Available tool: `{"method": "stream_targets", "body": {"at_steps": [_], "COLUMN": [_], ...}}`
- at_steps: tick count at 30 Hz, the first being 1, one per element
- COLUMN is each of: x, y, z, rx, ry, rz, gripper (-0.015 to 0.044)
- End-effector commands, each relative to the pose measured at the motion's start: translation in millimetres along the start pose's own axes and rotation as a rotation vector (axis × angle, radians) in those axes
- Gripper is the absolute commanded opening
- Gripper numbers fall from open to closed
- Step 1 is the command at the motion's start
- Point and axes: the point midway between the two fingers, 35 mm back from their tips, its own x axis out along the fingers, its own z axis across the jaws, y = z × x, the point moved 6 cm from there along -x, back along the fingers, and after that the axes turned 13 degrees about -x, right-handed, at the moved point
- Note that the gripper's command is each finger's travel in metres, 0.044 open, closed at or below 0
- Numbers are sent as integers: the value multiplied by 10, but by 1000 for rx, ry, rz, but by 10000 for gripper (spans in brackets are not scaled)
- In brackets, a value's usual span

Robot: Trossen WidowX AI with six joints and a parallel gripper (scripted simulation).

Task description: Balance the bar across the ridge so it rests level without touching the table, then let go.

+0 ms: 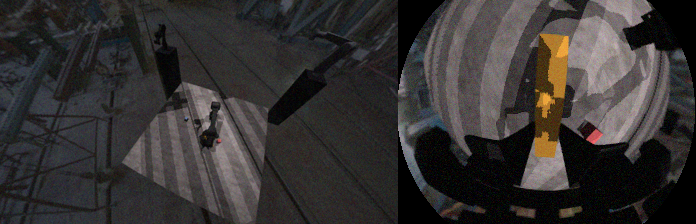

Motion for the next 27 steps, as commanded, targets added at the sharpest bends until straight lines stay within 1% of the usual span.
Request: {"method": "stream_targets", "body": {"at_steps": [1, 27], "x": [11, 33], "y": [3, 3], "z": [0, -2], "rx": [-3, -3], "ry": [2, 2], "rz": [3, 3], "gripper": [0, 0]}}
